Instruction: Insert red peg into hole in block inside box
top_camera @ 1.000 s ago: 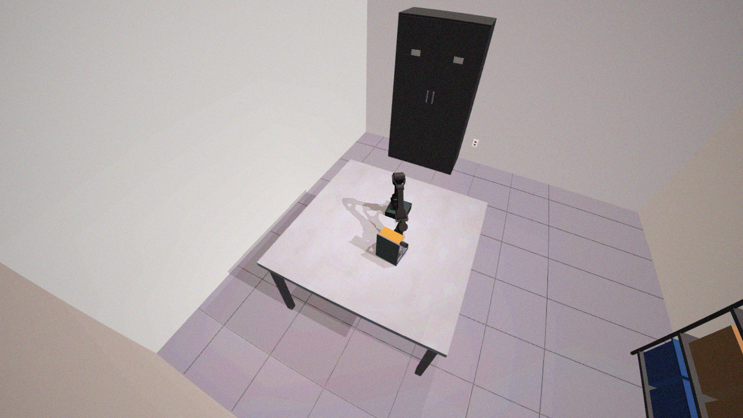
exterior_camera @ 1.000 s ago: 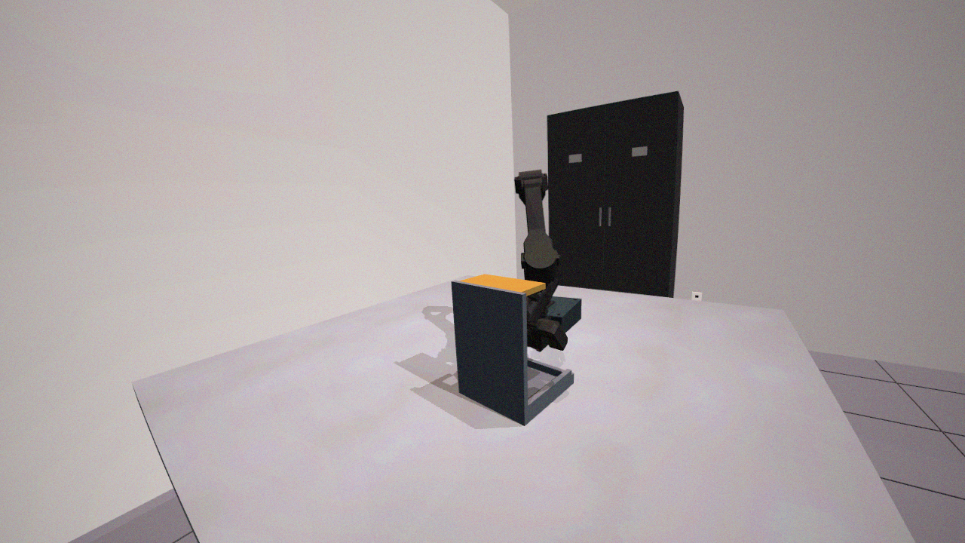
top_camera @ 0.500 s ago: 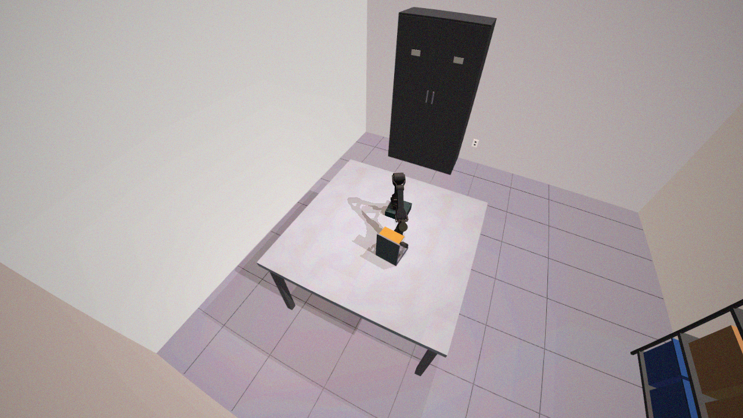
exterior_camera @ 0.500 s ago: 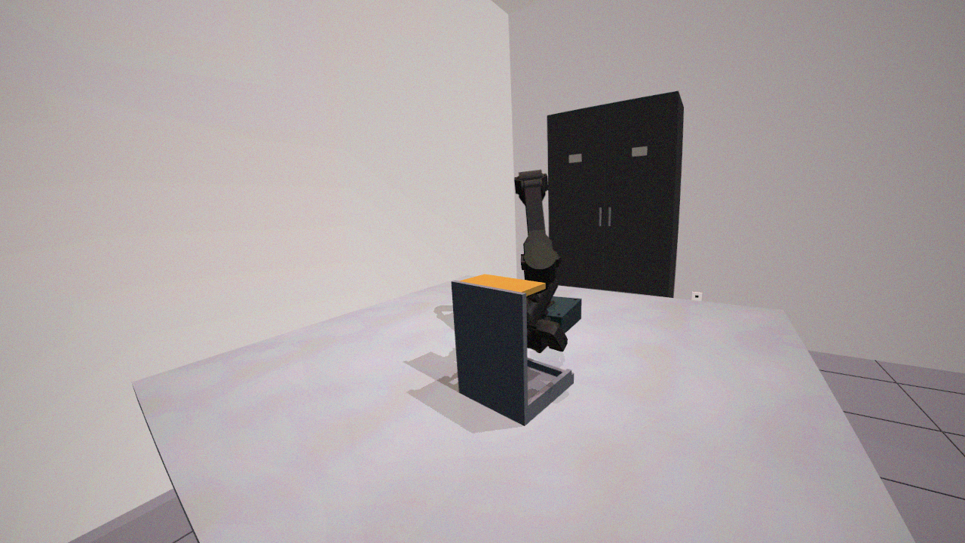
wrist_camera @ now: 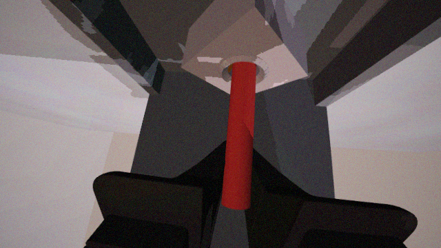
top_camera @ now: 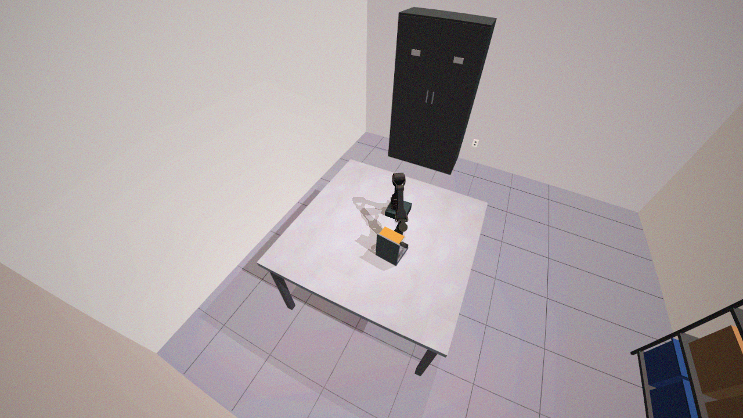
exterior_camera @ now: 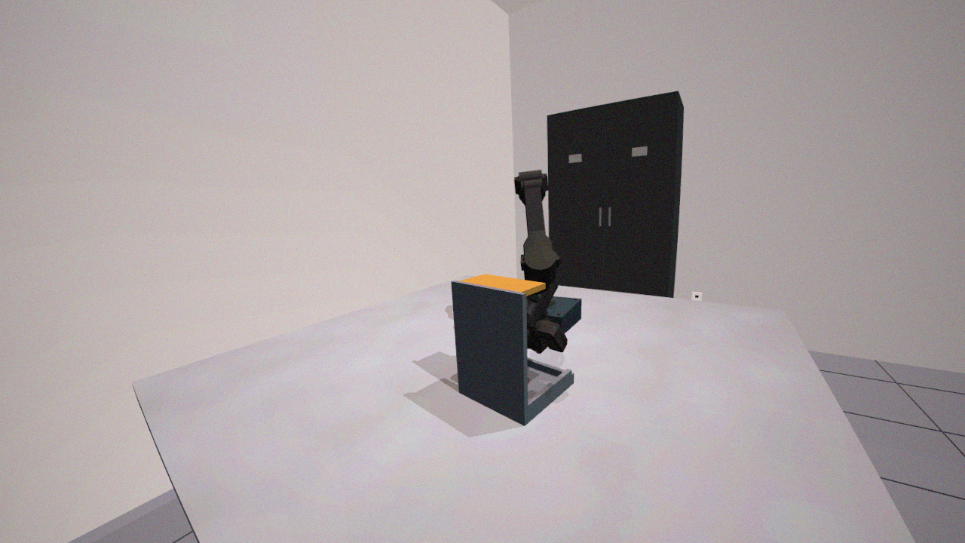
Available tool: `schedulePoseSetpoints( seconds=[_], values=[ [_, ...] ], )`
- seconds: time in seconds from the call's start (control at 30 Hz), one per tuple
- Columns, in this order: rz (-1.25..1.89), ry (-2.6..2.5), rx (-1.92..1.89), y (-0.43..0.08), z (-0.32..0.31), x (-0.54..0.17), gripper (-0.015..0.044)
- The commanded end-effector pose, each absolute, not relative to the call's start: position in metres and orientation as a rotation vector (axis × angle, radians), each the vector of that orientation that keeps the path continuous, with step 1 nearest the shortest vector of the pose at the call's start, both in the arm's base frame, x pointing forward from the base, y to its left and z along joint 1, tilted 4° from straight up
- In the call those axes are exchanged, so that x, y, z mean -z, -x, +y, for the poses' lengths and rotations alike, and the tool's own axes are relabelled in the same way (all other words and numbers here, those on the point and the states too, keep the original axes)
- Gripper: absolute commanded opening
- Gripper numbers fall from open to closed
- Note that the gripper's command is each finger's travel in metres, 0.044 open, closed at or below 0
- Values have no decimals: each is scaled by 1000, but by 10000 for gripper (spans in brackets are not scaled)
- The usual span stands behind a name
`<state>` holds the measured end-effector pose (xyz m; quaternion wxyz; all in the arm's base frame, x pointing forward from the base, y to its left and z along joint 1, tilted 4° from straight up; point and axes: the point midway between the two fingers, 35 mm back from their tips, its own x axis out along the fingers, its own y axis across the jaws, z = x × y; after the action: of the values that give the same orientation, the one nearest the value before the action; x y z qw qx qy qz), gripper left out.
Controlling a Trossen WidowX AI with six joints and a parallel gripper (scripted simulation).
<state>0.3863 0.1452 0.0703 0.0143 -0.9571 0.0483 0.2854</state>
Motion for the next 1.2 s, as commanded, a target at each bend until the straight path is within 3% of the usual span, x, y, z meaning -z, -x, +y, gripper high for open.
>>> schedulePoseSetpoints(
  seconds=[0.0,0.7,0.97,1.17],
  values=[
    [147,2984,-934,-383,144,-60,0],
    [147,2984,-934,-383,144,-59,0],
    [150,2981,-887,-387,145,-70,210],
    [150,2981,-890,-386,146,-72,220]
  ],
)
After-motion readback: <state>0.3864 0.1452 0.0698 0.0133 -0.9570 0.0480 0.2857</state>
